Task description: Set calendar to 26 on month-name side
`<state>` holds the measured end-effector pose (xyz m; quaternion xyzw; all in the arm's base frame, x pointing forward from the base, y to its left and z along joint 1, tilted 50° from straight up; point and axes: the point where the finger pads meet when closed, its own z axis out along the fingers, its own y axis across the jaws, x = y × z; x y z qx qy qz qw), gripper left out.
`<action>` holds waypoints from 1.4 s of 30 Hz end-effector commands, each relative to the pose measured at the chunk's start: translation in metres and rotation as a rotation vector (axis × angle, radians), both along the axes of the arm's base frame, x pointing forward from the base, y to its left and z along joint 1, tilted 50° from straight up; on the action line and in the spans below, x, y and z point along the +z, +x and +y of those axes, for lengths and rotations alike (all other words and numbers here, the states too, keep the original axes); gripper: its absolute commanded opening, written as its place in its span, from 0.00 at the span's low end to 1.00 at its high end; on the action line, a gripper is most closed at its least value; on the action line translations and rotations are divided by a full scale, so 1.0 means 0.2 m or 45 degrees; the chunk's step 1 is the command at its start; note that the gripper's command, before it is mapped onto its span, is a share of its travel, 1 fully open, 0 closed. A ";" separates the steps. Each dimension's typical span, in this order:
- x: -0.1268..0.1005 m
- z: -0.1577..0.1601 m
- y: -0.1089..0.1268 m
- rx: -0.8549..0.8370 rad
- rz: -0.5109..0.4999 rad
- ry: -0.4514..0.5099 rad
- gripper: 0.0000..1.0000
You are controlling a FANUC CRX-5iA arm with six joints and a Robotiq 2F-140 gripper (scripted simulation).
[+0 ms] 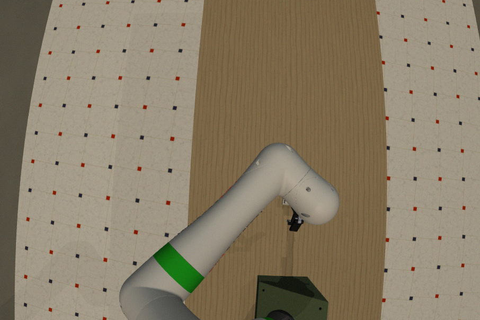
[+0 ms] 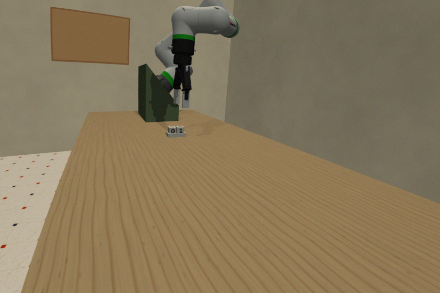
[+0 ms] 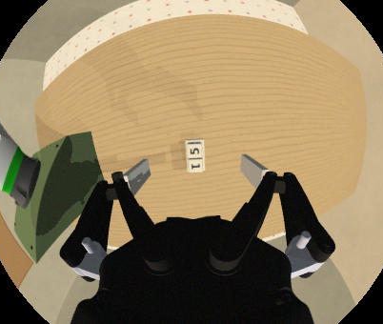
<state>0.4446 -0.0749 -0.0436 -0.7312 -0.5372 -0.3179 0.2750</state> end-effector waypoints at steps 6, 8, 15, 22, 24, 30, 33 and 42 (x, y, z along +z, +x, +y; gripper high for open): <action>0.05 -0.05 -0.01 0.000 0.000 0.000 1.00; 0.07 -0.08 -0.02 0.000 0.000 0.000 1.00; 0.12 -0.14 -0.03 0.000 0.000 0.000 1.00; 0.18 -0.20 -0.05 0.000 0.000 0.000 1.00; 0.18 -0.21 -0.05 0.000 0.000 0.000 1.00; 0.18 -0.21 -0.05 0.000 0.000 0.000 1.00; 0.18 -0.21 -0.05 0.000 0.000 0.000 1.00; 0.18 -0.21 -0.05 0.000 0.000 0.000 1.00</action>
